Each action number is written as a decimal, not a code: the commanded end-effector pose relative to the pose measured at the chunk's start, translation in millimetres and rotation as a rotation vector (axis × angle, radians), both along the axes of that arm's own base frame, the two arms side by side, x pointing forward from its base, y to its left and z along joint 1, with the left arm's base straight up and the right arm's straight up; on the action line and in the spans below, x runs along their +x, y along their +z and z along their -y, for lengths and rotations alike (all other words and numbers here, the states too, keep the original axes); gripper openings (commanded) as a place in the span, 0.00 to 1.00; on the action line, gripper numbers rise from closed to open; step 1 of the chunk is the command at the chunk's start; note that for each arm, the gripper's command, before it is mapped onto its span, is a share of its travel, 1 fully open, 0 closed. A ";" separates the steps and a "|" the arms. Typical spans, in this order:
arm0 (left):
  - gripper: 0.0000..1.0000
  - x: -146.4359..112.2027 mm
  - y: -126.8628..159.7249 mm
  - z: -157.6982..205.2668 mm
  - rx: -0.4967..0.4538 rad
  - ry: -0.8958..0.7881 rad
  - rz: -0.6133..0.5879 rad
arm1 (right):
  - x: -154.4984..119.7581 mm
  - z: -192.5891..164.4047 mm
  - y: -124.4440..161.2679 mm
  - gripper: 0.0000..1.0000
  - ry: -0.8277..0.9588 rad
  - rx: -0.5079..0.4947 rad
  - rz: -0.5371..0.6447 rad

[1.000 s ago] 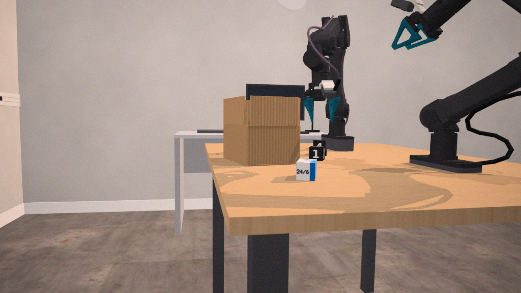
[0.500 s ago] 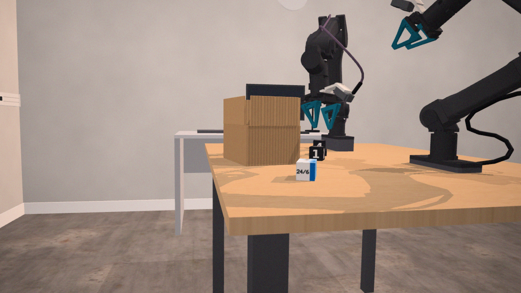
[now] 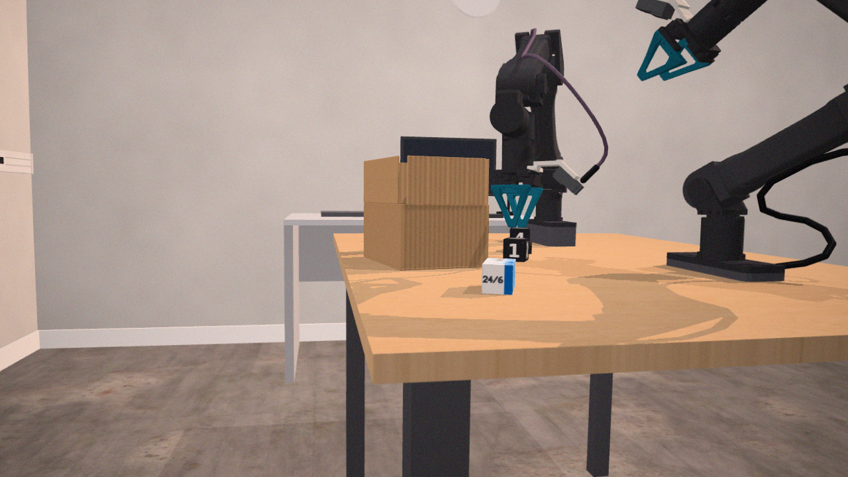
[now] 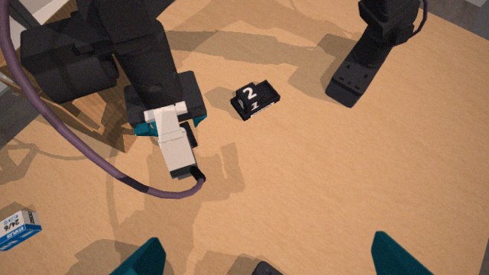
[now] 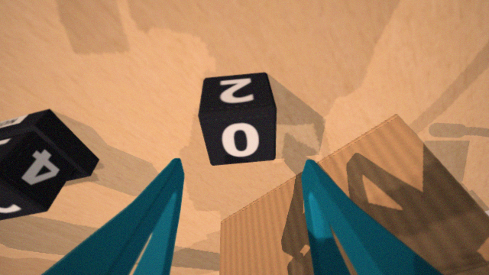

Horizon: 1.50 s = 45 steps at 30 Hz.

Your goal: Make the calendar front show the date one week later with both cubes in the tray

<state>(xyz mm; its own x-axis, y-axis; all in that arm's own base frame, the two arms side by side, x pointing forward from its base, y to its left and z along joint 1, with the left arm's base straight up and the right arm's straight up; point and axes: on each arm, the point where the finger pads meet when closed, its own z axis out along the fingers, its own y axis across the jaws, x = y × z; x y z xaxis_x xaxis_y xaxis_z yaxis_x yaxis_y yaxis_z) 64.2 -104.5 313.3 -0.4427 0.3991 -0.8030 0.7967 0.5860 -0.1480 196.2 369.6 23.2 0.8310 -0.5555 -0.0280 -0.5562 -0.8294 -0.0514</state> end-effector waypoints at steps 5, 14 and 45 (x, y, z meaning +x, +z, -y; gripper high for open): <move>1.00 -0.2 3.0 -1.1 0.004 -0.001 -0.003 | 1.3 -4.0 -2.3 0.64 0.101 -0.048 0.004; 1.00 -0.2 3.0 -1.1 0.004 -0.001 -0.003 | 0.3 -0.4 -11.1 0.64 0.107 -0.058 -0.002; 1.00 -0.2 3.0 -1.1 0.004 -0.001 -0.003 | -1.4 3.3 -46.7 0.64 0.105 -0.067 -0.008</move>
